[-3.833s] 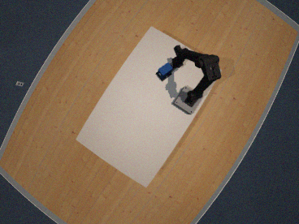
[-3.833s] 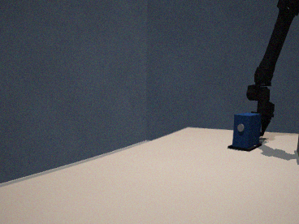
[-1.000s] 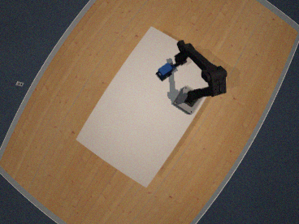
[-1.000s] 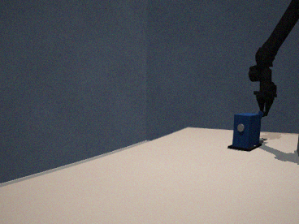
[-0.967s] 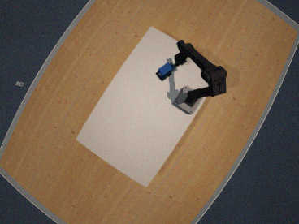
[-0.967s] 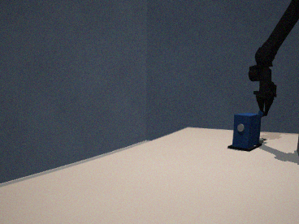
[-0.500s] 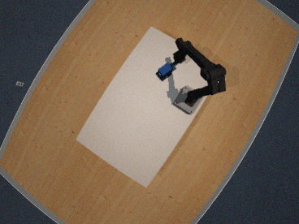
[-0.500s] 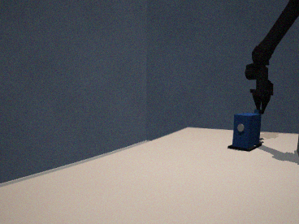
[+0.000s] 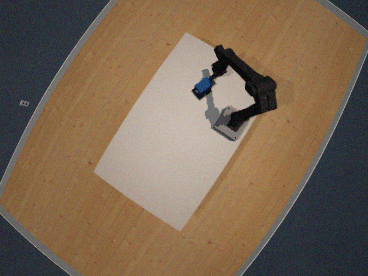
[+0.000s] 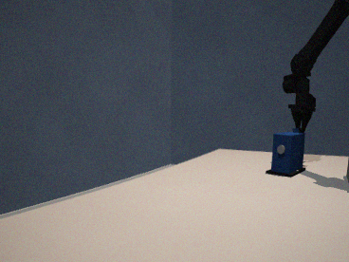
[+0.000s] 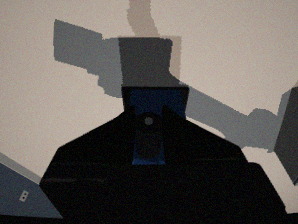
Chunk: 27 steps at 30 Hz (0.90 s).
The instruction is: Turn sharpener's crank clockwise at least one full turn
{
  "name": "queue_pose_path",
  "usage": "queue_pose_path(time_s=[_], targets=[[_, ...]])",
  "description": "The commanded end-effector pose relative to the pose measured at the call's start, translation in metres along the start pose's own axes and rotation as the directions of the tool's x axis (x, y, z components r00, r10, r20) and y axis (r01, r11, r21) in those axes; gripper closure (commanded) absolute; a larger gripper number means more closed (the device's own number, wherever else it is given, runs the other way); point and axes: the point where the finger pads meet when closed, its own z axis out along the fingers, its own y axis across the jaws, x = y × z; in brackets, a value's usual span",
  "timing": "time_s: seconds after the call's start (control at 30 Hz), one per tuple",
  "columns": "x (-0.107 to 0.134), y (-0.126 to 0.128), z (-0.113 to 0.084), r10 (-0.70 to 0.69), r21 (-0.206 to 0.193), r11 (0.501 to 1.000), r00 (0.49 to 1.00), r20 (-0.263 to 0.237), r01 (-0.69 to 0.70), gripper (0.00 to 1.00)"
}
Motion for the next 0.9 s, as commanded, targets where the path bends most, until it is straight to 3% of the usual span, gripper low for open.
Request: queue_pose_path(time_s=[0.0, 0.33, 0.37, 0.87], targets=[[-0.0021, 0.0112, -0.0069, 0.003, -0.023, 1.000, 1.000, 0.006, -0.003, 0.85], [-0.0021, 0.0112, -0.0069, 0.003, -0.023, 1.000, 1.000, 0.006, -0.003, 0.85], [-0.0021, 0.0112, -0.0069, 0.003, -0.023, 1.000, 1.000, 0.006, -0.003, 0.49], [-0.0021, 0.0112, -0.0069, 0.003, -0.023, 1.000, 1.000, 0.006, -0.003, 0.49]])
